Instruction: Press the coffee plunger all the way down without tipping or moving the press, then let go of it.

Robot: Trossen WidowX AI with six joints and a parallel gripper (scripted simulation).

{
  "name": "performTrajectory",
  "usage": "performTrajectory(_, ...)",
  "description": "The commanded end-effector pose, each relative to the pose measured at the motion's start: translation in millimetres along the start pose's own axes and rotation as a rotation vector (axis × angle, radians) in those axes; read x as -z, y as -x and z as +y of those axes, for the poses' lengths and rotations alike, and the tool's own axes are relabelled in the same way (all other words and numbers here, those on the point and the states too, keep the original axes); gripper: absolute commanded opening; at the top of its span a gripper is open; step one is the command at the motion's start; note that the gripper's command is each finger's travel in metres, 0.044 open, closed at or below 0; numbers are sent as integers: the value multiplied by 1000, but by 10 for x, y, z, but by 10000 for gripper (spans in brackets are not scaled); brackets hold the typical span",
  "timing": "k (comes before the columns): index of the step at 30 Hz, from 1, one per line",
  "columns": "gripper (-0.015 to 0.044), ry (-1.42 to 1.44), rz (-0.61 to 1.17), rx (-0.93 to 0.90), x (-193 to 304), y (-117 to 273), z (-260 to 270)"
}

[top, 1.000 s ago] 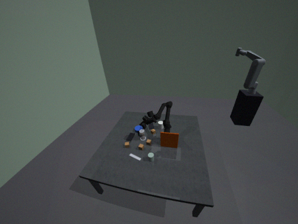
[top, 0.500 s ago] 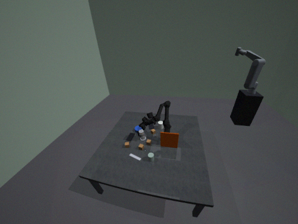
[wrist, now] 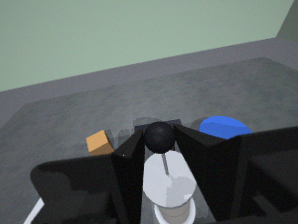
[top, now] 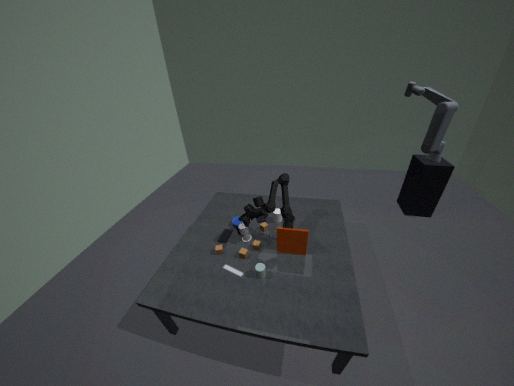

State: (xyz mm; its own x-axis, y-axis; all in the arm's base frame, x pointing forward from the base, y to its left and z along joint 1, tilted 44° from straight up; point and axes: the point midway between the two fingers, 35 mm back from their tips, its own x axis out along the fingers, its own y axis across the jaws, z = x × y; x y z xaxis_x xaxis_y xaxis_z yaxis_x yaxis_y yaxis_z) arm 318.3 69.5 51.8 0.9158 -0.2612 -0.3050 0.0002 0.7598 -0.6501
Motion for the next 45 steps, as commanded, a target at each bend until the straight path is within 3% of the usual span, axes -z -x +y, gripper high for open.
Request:
performTrajectory(1, 118, 46, 67, 8, 299, -53, -25)
performTrajectory(45, 118, 48, 61, 13, 306, -288, 26)
